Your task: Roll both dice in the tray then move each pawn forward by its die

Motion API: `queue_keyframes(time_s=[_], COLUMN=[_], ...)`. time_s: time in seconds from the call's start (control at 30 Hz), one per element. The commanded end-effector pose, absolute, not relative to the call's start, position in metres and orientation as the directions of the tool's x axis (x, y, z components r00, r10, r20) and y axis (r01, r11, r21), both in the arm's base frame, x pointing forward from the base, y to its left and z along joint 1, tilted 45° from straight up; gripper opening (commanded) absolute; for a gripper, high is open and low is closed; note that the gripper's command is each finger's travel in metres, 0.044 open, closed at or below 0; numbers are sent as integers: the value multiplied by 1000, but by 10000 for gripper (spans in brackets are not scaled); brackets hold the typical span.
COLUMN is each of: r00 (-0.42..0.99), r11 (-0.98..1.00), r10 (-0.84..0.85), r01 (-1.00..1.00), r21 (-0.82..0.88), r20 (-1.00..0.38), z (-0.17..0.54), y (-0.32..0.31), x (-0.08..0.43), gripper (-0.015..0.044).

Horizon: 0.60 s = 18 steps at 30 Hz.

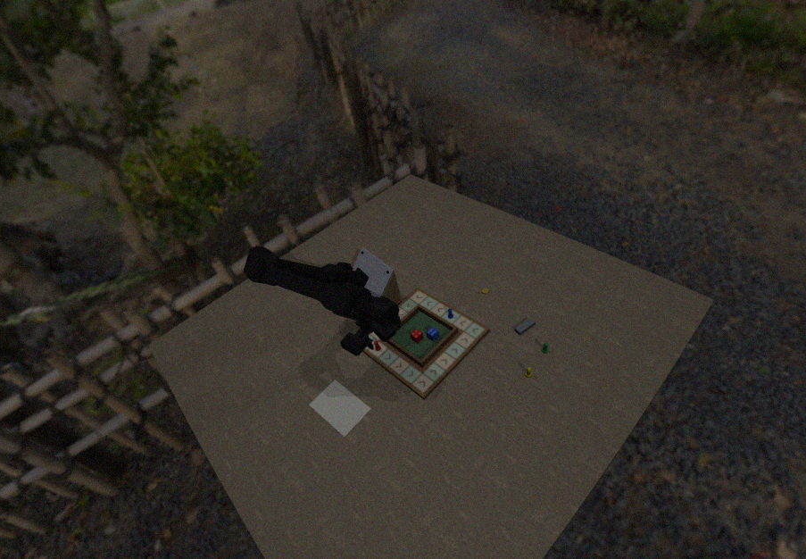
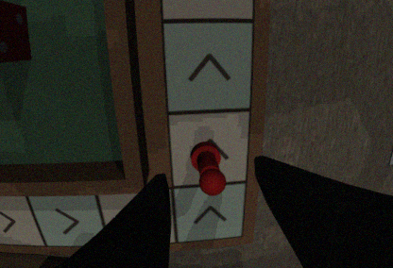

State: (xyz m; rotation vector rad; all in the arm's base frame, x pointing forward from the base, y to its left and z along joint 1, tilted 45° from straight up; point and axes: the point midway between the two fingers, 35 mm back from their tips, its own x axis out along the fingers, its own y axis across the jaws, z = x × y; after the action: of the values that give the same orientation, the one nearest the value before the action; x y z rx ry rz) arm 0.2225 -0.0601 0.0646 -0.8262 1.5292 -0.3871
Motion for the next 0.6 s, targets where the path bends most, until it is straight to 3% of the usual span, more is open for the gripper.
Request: queue_keyframes(time_s=[0.0,0.23,0.43,0.57], r00=[50,50,50,50], r11=[678,677,677,677], r10=[-697,-699,-699,-699], r01=[-276,-276,-276,-276], r21=[-681,-682,-682,-682], r20=[-715,-714,-714,-714], z=[59,53,53,53], y=[-66,-72,-72,-72], x=[222,221,221,221], gripper=[200,200,43,16])
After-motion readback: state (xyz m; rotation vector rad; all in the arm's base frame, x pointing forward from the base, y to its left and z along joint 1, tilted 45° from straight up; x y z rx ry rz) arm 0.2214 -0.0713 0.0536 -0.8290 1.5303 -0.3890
